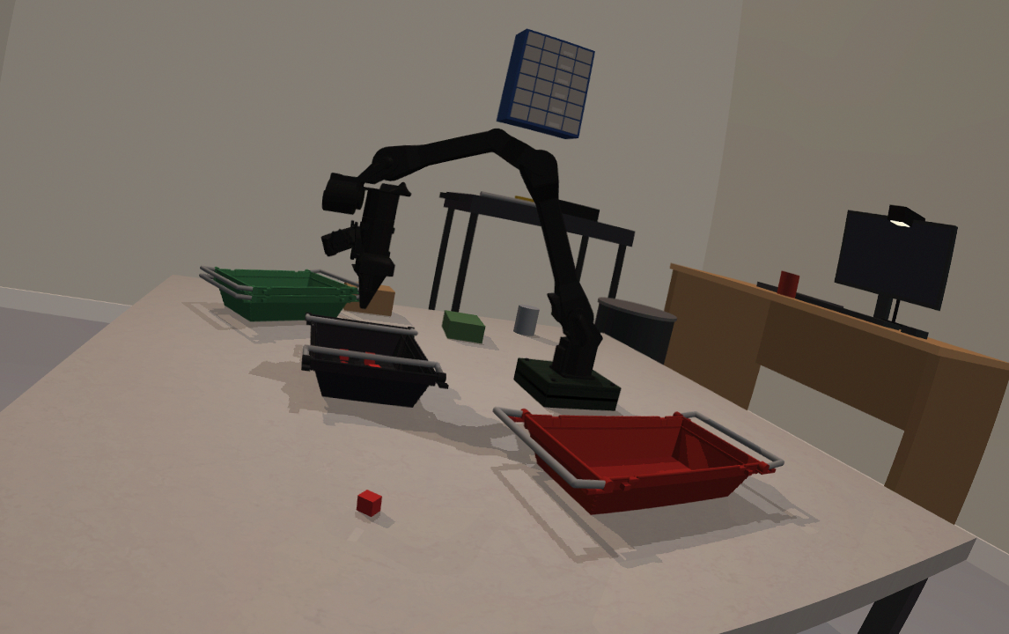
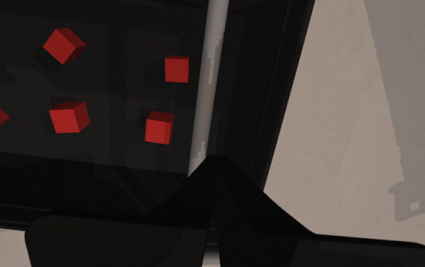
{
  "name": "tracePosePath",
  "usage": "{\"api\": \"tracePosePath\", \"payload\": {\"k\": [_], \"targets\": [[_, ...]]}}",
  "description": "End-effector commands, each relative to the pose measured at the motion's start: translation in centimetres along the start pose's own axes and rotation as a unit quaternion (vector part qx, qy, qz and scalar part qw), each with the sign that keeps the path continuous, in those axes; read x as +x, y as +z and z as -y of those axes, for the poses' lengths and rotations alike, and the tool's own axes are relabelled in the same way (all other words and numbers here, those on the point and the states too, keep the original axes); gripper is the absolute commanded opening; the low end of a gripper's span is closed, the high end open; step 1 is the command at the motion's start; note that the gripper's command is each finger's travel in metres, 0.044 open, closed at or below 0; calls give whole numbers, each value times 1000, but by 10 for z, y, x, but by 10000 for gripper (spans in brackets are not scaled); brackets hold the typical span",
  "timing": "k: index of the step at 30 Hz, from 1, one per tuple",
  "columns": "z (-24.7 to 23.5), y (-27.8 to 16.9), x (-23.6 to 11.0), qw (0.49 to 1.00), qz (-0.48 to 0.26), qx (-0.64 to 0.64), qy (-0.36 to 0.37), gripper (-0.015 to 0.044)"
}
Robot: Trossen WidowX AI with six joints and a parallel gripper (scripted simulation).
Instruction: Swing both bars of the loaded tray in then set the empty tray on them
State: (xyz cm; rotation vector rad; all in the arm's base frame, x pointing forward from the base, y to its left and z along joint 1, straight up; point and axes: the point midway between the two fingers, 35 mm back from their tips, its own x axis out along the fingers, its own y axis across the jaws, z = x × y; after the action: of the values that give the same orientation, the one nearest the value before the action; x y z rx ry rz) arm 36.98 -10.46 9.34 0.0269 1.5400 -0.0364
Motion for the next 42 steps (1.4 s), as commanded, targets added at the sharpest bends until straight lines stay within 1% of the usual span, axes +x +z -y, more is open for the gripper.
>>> {"api": "tracePosePath", "payload": {"k": [1,6,12,14,17,22,23,25,28,32,37,42], "targets": [[0,0,0,1000,0,0,0,0],[0,0,0,1000,0,0,0,0],[0,0,0,1000,0,0,0,157],[0,1,-6,1000,0,0,0,210],[0,2,-28,1000,0,0,0,289],[-1,-2,-82,1000,0,0,0,420],[-4,0,-54,1000,-6,0,2,440],[-29,1,-52,1000,-6,-2,2,440],[-85,-3,-49,1000,-6,-7,3,440],[-155,-22,-45,1000,-6,-13,5,440],[-232,-64,-39,1000,-6,-20,7,440],[-292,-123,-33,1000,-7,-28,9,440]]}}
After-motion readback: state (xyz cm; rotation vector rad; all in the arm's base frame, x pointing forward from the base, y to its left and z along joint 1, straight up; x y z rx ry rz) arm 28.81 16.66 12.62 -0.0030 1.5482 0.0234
